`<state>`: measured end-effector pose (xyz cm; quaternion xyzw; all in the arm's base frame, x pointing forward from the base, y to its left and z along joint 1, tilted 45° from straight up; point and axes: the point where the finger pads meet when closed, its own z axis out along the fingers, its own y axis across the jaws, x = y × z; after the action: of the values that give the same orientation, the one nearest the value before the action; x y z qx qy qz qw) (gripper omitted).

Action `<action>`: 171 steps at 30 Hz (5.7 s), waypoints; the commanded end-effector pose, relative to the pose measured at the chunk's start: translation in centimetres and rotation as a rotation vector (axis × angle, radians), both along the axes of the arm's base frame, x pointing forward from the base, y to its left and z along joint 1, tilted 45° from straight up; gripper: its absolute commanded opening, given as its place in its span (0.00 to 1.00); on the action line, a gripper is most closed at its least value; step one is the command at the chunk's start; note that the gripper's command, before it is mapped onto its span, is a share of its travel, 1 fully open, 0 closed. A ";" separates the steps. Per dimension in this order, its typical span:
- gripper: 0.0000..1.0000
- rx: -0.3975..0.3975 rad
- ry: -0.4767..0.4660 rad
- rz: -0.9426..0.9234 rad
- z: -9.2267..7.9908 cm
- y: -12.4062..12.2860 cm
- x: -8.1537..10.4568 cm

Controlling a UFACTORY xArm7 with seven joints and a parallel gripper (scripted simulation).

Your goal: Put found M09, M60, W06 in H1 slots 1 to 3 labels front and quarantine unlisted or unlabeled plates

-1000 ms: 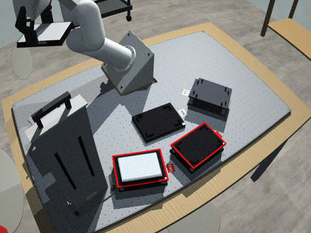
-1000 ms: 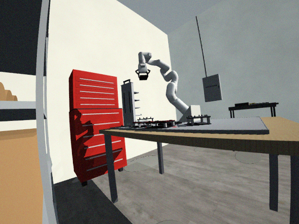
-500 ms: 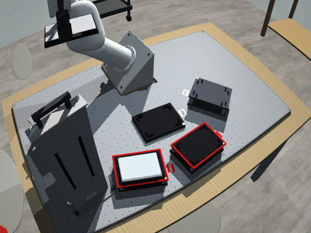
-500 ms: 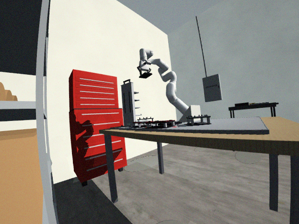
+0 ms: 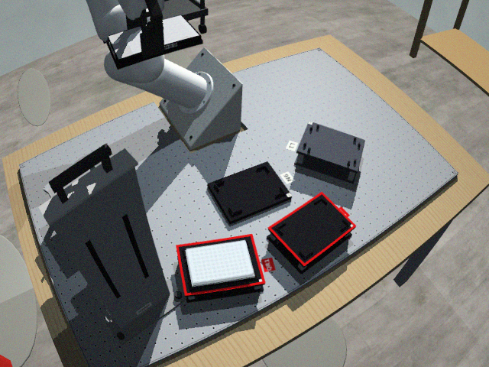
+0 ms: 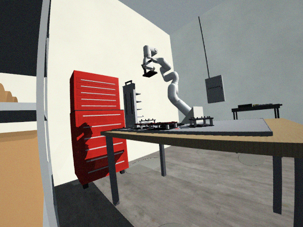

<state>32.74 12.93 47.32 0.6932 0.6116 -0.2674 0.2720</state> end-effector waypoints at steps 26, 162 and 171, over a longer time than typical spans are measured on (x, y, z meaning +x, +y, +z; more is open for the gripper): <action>0.00 -0.001 -0.001 0.003 -9.5 9.7 1.2; 0.00 0.000 -0.001 0.003 -25.4 2.6 -0.3; 0.00 0.000 -0.001 0.003 -26.2 1.8 -0.4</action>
<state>32.31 15.02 21.44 0.6928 0.6116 -0.2681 0.2720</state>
